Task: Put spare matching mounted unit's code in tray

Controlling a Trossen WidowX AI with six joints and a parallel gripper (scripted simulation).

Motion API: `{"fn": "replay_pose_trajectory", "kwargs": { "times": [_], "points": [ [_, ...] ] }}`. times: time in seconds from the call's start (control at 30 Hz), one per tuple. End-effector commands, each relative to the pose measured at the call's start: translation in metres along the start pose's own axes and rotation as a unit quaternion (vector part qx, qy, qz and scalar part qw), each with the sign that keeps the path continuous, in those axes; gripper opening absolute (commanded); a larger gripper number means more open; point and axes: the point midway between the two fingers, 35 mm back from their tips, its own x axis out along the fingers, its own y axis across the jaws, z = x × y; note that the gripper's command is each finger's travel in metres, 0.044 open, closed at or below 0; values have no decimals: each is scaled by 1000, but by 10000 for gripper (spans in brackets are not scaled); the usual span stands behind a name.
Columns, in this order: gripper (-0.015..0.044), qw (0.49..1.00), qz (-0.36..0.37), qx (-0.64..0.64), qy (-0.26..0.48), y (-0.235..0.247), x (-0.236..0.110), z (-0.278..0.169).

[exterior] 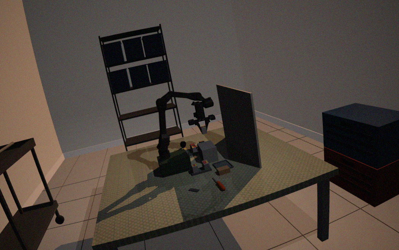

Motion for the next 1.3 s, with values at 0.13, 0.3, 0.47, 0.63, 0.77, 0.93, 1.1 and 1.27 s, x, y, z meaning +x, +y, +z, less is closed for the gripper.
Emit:
{"fn": "replay_pose_trajectory", "kwargs": {
  "times": [0.13, 0.3, 0.47, 0.63, 0.77, 0.93, 1.1, 1.27],
  "points": [
    [0, 1000, -3, -11, 6, -23, -2, -41],
    [0, 1000, -2, -11, 8, -34, -2, -70],
    [0, 1000, -1, -8, 10, -42, -2, -101],
    [0, 1000, 1, -18, 11, -49, -1, -132],
    [0, 1000, 2, -29, 11, -52, 0, -158],
    [0, 999, 4, -42, 10, -53, 1, -192],
    [0, 998, 6, -55, 9, -50, 3, -226],
    [0, 998, 7, -66, 8, -46, 5, -255]
  ]
}}
